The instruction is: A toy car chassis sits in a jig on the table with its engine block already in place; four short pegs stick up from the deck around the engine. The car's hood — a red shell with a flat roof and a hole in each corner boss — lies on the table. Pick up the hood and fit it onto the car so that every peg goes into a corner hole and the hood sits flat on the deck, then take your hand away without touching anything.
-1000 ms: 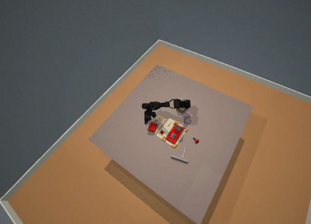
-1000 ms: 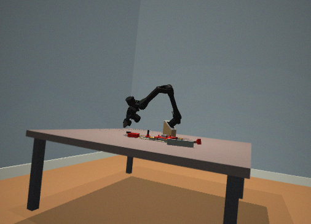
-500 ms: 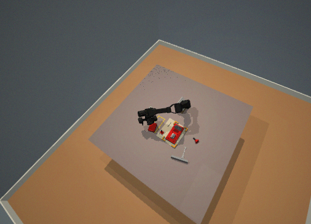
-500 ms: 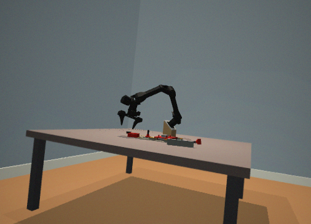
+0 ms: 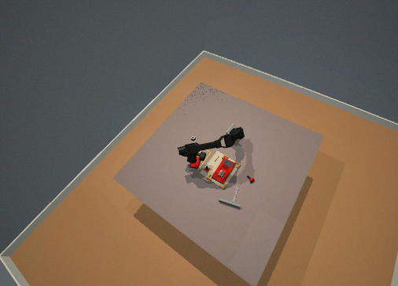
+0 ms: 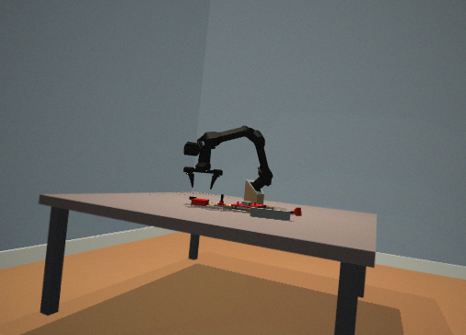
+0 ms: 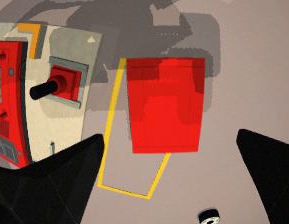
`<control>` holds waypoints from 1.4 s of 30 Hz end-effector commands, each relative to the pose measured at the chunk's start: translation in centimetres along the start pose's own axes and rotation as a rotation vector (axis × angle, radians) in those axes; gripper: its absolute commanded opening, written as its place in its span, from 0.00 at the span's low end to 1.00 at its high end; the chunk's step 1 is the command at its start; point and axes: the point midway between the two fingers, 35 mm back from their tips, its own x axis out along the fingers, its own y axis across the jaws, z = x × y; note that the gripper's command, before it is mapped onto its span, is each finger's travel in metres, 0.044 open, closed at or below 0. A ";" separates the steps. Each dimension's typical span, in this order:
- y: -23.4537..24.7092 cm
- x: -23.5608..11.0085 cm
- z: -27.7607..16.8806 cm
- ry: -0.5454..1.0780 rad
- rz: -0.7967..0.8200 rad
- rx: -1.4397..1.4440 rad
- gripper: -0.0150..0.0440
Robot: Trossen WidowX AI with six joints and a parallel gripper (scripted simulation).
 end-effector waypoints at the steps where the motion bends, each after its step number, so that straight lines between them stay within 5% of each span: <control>1: 0.0 -0.1 0.0 0.004 0.000 0.010 1.00; 42: 0.0 2.8 0.0 0.004 0.000 0.010 1.00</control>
